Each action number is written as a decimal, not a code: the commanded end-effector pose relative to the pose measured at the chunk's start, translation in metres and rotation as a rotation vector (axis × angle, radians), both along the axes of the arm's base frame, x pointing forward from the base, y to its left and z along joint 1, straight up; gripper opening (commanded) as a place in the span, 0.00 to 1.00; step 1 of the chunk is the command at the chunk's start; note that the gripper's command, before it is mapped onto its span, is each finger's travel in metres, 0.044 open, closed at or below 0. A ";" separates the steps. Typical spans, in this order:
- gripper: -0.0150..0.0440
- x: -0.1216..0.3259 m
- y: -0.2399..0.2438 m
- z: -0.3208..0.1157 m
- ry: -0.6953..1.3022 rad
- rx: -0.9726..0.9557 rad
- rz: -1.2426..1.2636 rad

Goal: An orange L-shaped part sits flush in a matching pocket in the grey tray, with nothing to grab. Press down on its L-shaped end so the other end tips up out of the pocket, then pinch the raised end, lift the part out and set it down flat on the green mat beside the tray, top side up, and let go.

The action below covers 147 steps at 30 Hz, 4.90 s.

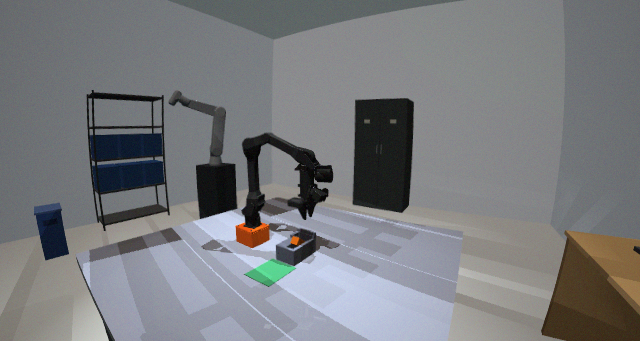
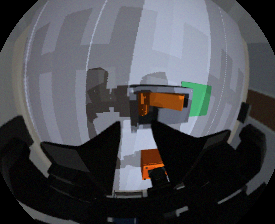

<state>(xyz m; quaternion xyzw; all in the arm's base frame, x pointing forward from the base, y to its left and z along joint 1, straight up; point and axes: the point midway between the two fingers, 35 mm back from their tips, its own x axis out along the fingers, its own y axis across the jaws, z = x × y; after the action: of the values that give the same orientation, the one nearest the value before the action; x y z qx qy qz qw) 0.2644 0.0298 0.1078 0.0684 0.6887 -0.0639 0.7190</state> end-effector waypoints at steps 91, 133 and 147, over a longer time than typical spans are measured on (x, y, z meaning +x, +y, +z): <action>0.25 -0.002 -0.081 -0.074 0.002 0.049 -1.561; 0.25 -0.006 -0.081 -0.017 0.008 0.041 -1.566; 0.25 -0.006 -0.081 0.006 0.008 0.041 -1.566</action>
<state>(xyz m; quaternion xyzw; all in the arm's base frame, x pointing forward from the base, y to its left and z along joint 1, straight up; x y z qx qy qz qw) 0.2564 -0.0516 0.1075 0.5434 0.4448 -0.5424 0.4611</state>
